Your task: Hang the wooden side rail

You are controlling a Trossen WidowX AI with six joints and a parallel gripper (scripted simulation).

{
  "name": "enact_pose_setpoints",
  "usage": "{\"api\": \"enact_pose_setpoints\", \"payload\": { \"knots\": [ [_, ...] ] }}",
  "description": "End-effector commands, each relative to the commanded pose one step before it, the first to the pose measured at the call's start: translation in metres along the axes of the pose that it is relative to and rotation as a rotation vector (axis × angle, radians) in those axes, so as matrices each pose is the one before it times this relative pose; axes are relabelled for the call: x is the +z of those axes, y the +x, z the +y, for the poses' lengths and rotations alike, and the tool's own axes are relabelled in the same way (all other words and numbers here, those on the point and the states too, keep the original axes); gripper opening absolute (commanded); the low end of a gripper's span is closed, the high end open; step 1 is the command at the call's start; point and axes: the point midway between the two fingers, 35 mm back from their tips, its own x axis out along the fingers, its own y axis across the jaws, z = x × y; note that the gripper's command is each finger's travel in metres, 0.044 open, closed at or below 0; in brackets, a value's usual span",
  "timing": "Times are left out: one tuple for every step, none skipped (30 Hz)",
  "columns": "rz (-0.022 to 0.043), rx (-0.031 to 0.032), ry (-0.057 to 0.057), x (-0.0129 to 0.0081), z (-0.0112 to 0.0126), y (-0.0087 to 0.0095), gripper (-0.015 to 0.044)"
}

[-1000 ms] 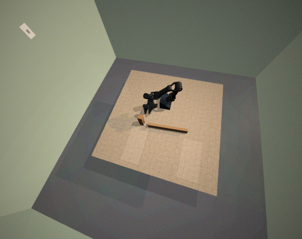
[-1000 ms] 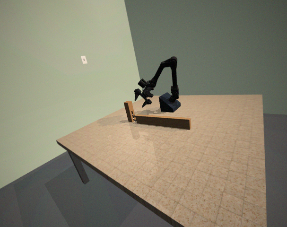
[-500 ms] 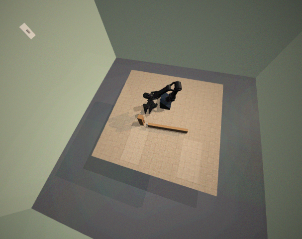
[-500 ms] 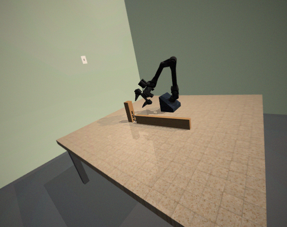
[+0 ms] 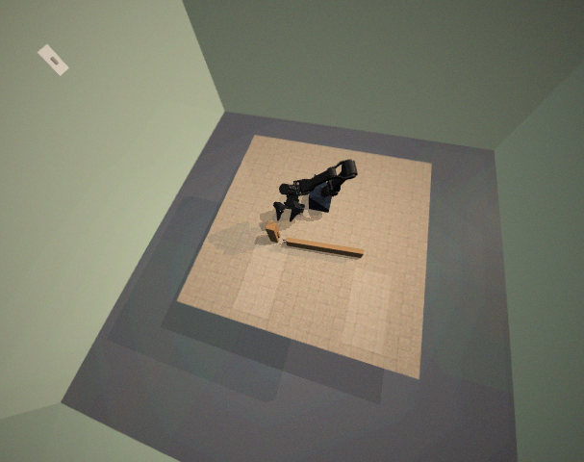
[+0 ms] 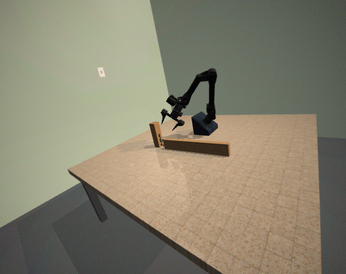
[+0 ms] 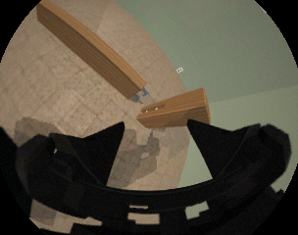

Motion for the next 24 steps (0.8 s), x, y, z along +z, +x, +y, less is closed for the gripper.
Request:
{"api": "enact_pose_setpoints", "payload": {
  "knots": [
    [0.11950,-0.00220,0.2479,0.00516,0.00109,0.00716,0.0440],
    [0.02684,-0.00791,0.0602,0.00149,0.00045,0.00113,0.0440],
    [0.02567,-0.01042,0.0600,0.00154,0.00055,0.00094,0.0440],
    [0.02428,-0.01280,0.0598,0.00159,0.00065,0.00075,0.0440],
    [0.02266,-0.01503,0.0597,0.00162,0.00075,0.00056,0.0440],
    [0.02085,-0.01708,0.0596,0.00164,0.00086,0.00037,0.0440],
    [0.01883,-0.01881,0.0593,0.00167,0.00102,0.00020,0.0440],
    [0.01665,-0.02035,0.0590,0.00169,0.00119,0.00004,0.0440],
    [0.01432,-0.02152,0.0585,0.00171,0.00141,-0.00010,0.0440],
    [0.01192,-0.02271,0.0585,0.00167,0.00153,-0.00030,0.0440],
    [0.00943,-0.02366,0.0585,0.00162,0.00164,-0.00050,0.0440],
    [0.00687,-0.02436,0.0585,0.00157,0.00174,-0.00070,0.0440],
    [0.00426,-0.02480,0.0585,0.00150,0.00184,-0.00090,0.0440],
    [0.00164,-0.02499,0.0585,0.00143,0.00193,-0.00110,0.0440],
    [-0.00099,-0.02492,0.0586,0.00135,0.00202,-0.00130,0.0440],
    [-0.00358,-0.02459,0.0587,0.00126,0.00209,-0.00150,0.0440],
    [-0.00612,-0.02401,0.0588,0.00117,0.00216,-0.00170,0.0440],
    [-0.00858,-0.02319,0.0590,0.00108,0.00222,-0.00189,0.0440],
    [-0.01072,-0.02199,0.0587,0.00092,0.00236,-0.00211,0.0440],
    [-0.01318,-0.02086,0.0593,0.00090,0.00230,-0.00228,0.0440],
    [-0.01529,-0.01938,0.0596,0.00082,0.00233,-0.00246,0.0440],
    [-0.01727,-0.01772,0.0599,0.00074,0.00234,-0.00264,0.0440],
    [-0.01562,-0.01326,0.0497,0.00055,0.00195,-0.00232,0.0440],
    [-0.00990,-0.00731,0.0299,0.00030,0.00117,-0.00145,0.0440]
  ]
}}
